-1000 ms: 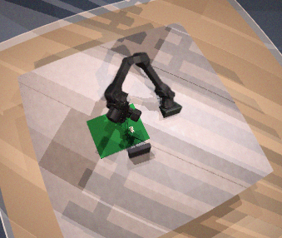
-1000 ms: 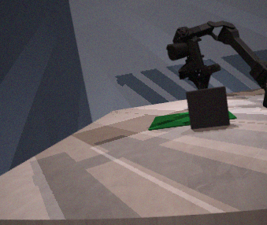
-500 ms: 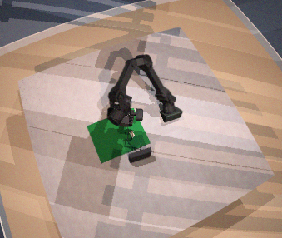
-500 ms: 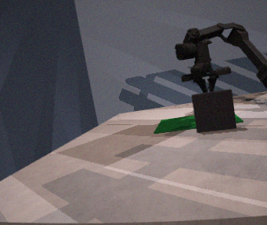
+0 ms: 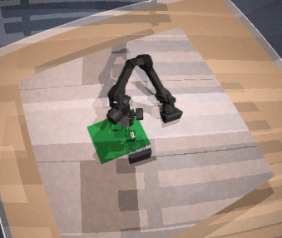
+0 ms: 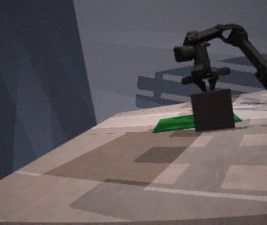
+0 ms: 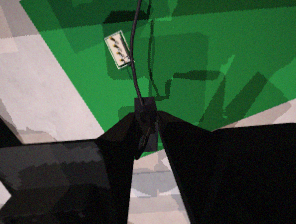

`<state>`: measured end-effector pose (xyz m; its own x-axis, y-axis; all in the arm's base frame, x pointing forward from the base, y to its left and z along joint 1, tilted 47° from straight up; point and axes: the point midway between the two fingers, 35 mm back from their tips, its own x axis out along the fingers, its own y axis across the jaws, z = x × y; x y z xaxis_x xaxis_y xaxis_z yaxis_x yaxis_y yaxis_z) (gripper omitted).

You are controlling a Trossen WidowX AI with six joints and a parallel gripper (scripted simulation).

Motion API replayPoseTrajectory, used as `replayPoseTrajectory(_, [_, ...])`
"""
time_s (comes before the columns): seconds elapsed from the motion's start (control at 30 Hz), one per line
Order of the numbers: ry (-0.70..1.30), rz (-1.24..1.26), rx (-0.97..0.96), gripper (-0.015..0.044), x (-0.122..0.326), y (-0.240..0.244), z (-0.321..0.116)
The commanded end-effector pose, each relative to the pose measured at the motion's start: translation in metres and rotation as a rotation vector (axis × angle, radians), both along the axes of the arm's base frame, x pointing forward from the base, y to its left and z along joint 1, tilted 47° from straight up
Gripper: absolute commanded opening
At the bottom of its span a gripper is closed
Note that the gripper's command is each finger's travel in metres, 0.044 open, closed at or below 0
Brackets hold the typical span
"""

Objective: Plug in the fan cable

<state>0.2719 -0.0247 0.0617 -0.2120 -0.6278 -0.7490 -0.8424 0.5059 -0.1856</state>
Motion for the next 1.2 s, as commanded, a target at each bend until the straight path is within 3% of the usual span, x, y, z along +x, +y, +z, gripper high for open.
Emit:
replayPoseTrajectory(0.0, [0.005, -0.016, 0.059, 0.0, -0.004, -0.002, -0.002])
replayPoseTrajectory(1.17, [-0.068, -0.065, 0.6, 0.0, -0.023, -0.014, -0.022])
